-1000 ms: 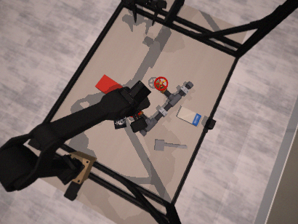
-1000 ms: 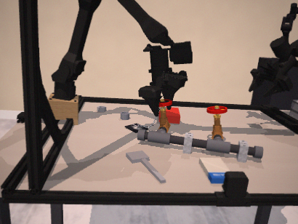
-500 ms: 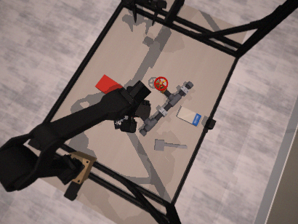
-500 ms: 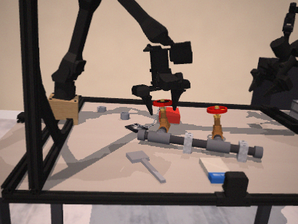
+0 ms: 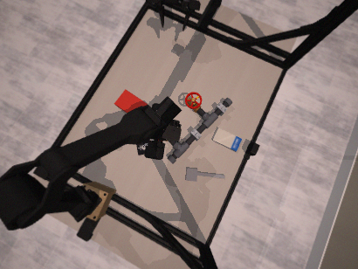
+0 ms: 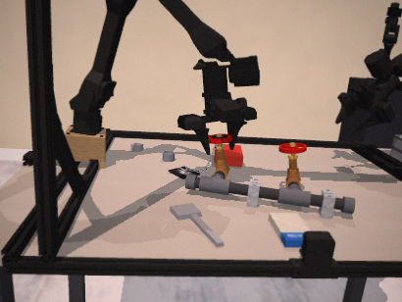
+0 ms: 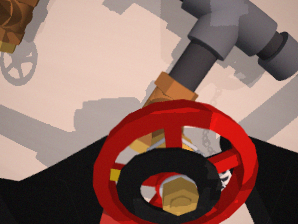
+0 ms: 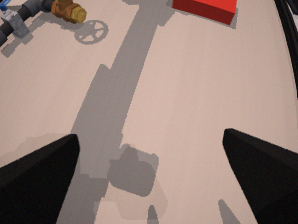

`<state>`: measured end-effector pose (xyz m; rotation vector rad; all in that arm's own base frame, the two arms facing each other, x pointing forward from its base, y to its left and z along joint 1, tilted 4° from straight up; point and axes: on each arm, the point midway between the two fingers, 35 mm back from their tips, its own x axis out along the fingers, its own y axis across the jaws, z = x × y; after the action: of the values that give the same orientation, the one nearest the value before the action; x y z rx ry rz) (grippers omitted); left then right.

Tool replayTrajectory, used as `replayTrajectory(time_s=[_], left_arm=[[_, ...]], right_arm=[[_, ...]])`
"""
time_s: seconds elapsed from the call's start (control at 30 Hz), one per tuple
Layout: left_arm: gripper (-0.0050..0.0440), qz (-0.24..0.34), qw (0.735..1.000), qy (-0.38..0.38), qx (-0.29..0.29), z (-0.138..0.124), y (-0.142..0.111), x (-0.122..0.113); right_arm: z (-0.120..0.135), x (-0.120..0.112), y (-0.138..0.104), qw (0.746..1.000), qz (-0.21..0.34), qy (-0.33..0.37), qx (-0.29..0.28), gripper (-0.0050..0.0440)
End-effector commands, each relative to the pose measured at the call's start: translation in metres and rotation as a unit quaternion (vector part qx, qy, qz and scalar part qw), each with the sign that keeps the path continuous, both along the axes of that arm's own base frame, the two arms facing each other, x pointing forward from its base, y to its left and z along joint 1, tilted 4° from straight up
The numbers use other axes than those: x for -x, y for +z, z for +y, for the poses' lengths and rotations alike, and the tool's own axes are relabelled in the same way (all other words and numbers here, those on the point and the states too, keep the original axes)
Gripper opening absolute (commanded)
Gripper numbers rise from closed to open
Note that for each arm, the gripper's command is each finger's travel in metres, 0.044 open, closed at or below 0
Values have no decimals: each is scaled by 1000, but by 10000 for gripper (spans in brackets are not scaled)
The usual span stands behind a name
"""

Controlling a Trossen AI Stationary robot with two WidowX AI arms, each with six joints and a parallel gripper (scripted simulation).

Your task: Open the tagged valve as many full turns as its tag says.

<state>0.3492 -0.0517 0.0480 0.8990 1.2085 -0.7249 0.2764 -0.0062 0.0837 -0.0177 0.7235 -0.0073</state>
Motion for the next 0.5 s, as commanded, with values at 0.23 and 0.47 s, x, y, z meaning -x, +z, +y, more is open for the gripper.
replayTrajectory(time_s=[0.23,0.47], left_arm=[[0,0,1000,1,-1,0,0,0],[0,0,1000,31,7,0,0,0]], right_arm=[[0,0,0,1000,0,0,0,400],[0,0,0,1000,0,0,0,400]])
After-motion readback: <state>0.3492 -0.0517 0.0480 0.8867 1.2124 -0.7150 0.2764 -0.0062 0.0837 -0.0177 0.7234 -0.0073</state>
